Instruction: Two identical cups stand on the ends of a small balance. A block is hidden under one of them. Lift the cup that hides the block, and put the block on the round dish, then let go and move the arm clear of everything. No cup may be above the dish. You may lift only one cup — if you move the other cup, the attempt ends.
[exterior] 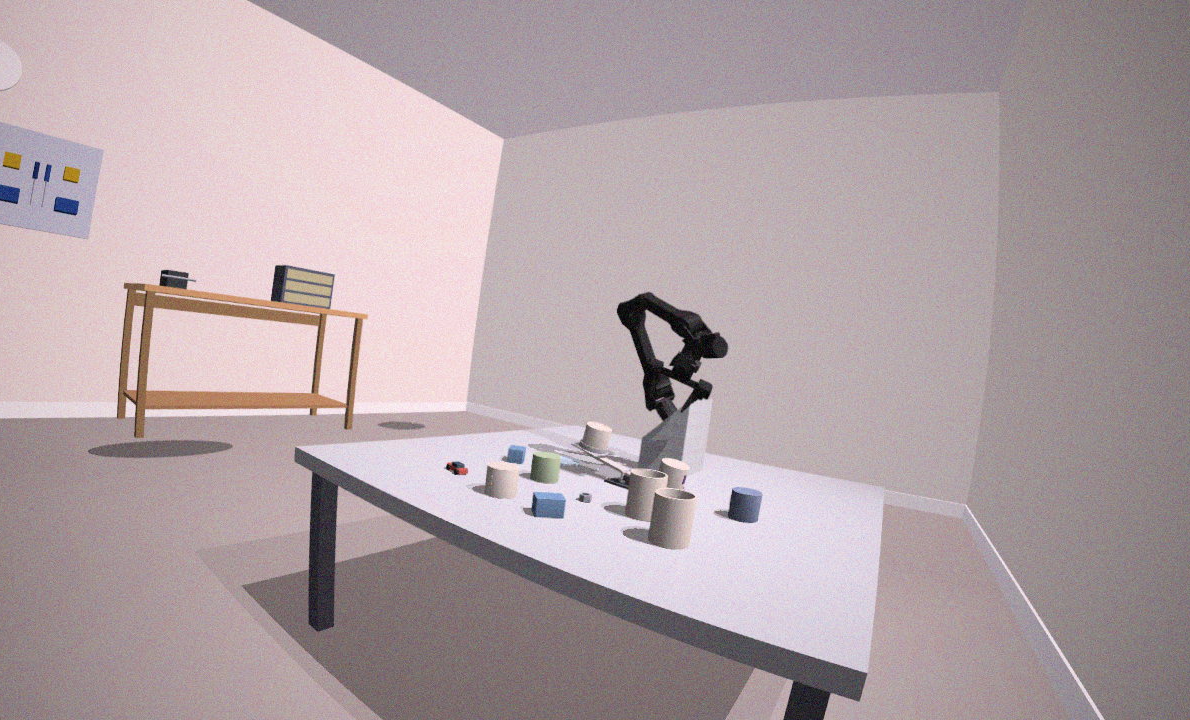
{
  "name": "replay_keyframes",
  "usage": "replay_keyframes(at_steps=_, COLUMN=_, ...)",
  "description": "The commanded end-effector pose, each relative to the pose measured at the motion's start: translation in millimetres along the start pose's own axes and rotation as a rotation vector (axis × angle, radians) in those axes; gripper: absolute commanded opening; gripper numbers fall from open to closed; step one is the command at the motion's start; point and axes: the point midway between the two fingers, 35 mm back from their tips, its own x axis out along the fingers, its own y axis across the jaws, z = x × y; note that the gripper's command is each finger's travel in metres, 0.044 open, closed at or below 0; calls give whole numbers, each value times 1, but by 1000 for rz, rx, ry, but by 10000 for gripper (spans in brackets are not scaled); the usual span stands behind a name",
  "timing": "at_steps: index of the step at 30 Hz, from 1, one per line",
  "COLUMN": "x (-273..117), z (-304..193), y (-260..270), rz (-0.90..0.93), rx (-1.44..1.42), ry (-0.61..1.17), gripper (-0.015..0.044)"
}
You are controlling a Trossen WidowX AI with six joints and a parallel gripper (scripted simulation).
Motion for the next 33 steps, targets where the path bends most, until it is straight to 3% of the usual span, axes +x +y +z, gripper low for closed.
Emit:
replay_keyframes(at_steps=1, x=9, z=10, y=9, rz=33, rx=-106, ry=59, gripper=440)
replay_keyframes(at_steps=16, x=54, z=46, y=39, rz=213, rx=-515, ry=215, gripper=440)
replay_keyframes(at_steps=33, x=117, z=74, y=68, rz=480, rx=-1009, ry=241, gripper=440)
